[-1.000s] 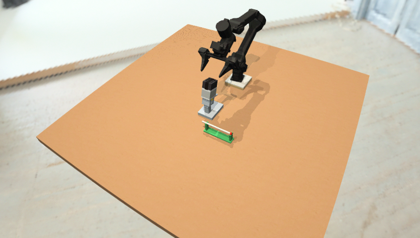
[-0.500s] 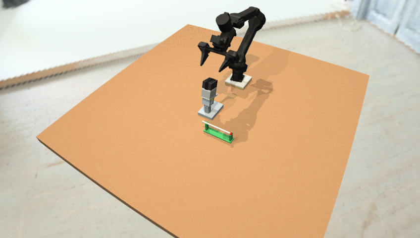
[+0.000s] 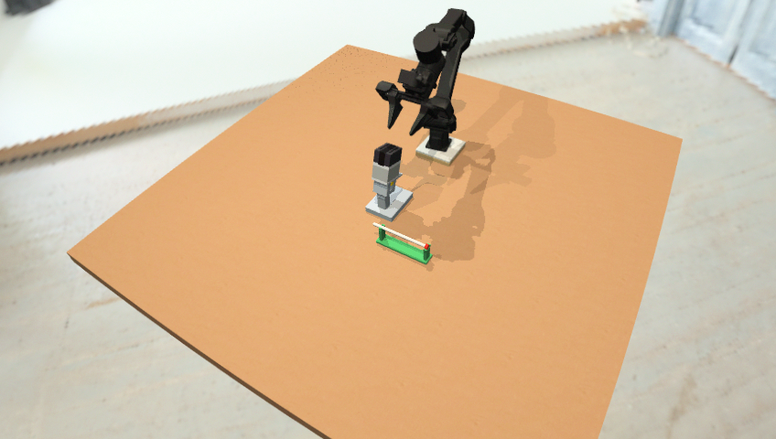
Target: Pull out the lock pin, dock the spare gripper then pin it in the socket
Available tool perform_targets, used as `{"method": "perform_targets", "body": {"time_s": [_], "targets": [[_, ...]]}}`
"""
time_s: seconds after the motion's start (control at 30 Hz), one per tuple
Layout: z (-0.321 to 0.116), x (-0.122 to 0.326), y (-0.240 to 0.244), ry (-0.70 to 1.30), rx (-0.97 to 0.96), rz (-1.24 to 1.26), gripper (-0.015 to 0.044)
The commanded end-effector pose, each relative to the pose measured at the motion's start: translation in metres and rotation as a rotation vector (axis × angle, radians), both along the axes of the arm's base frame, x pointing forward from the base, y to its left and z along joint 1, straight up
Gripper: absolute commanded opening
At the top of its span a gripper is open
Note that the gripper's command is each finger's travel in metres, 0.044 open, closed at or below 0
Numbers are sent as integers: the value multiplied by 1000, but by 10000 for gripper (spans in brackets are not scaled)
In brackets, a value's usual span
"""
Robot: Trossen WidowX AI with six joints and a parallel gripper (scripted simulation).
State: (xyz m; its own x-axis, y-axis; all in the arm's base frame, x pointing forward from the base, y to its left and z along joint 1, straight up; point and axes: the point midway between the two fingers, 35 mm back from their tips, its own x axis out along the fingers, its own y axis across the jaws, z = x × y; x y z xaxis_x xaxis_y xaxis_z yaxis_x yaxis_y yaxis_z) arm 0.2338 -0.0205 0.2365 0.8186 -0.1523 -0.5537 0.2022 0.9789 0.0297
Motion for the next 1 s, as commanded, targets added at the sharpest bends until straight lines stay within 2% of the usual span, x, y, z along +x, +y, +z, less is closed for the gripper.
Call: {"method": "perform_targets", "body": {"time_s": [0.0, 0.4, 0.53, 0.8, 0.97], "targets": [[-1, -1, 19, 22, 7, -8, 180], [11, -19, 82, -42, -26, 4, 180], [13, -19, 86, -45, -38, 11, 180], [17, 28, 99, 297, -419, 240, 180], [5, 67, 97, 537, -579, 432, 180]]}}
